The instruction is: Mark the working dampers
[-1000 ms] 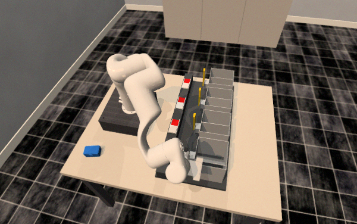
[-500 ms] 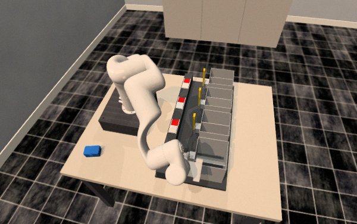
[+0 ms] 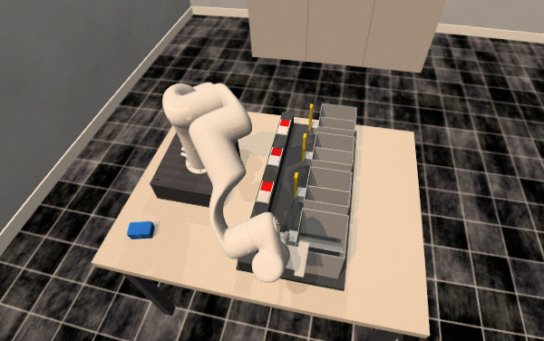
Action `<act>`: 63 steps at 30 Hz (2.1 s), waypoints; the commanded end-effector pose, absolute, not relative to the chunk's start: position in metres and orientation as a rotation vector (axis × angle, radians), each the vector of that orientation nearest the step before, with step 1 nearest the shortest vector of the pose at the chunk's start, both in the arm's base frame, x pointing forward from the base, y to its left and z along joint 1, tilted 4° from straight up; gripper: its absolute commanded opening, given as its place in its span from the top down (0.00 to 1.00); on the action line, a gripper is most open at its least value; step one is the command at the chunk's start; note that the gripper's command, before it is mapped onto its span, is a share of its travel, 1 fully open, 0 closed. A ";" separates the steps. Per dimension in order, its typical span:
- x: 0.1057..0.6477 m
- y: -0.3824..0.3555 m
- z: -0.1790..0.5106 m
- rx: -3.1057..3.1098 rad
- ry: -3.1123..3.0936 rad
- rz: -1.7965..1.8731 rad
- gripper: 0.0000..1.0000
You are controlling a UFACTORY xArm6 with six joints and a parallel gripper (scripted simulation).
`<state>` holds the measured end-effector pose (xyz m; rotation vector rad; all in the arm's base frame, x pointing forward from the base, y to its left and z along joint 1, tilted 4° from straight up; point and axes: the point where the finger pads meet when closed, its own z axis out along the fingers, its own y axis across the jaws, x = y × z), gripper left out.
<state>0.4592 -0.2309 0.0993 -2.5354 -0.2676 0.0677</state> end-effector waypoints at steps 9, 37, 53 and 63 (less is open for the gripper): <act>0.460 -0.231 0.101 -2.538 -0.270 0.063 0.69; 0.462 -0.242 0.118 -2.538 -0.270 0.063 0.61; 0.468 -0.270 0.159 -2.538 -0.270 0.063 0.61; 0.468 -0.274 0.166 -2.538 -0.270 0.063 0.61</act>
